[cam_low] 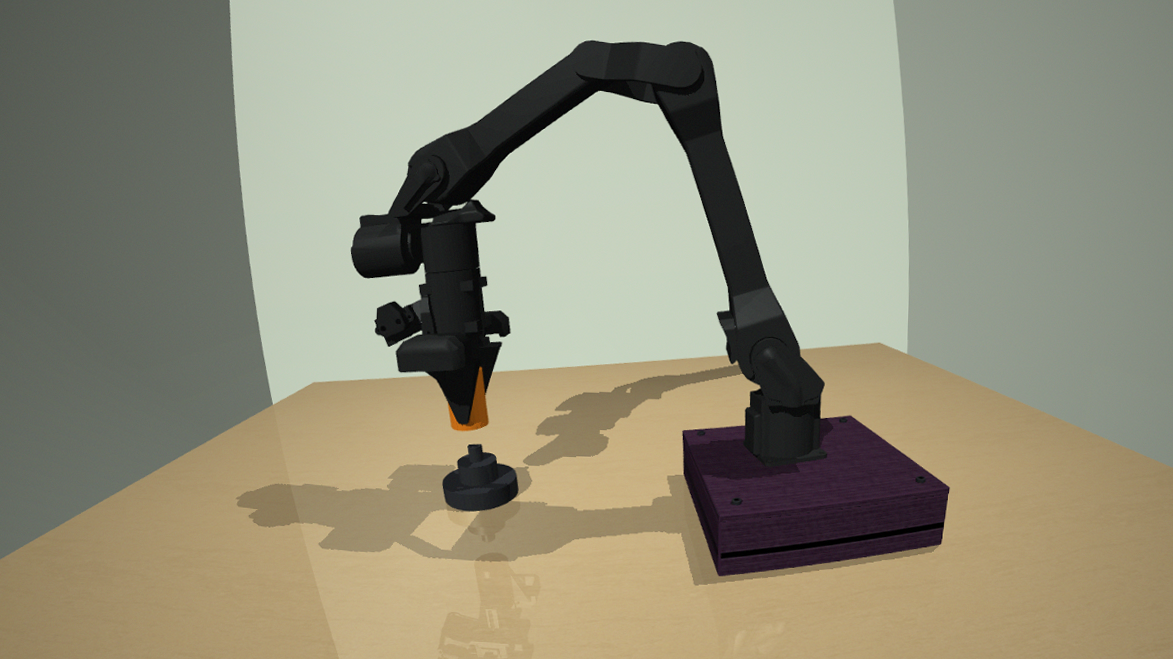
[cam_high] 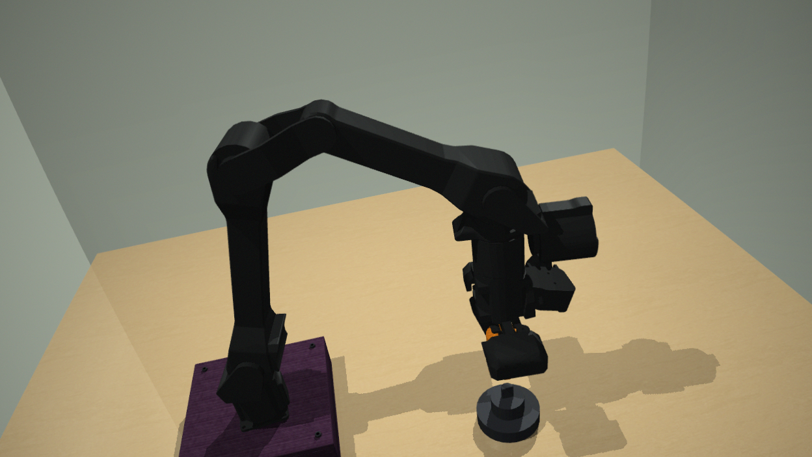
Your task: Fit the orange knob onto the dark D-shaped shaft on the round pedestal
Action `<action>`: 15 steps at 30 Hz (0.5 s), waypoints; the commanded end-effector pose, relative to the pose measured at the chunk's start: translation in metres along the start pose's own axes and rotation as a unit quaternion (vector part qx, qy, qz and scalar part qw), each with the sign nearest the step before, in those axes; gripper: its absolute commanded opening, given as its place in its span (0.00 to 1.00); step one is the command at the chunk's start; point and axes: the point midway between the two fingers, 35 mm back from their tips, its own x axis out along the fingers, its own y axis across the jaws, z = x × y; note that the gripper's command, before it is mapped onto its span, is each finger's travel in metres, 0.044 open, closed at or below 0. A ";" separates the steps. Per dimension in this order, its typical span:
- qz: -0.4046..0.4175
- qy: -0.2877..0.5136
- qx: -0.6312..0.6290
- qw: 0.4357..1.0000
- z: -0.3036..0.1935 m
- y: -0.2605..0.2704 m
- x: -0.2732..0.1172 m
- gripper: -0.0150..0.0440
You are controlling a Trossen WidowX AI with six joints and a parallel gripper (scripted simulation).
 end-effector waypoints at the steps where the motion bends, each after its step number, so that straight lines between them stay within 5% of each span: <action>1: -0.003 -0.002 -0.003 1.000 0.001 -0.008 0.002 0.25; 15: -0.003 -0.002 0.000 1.000 0.001 -0.008 0.024 0.25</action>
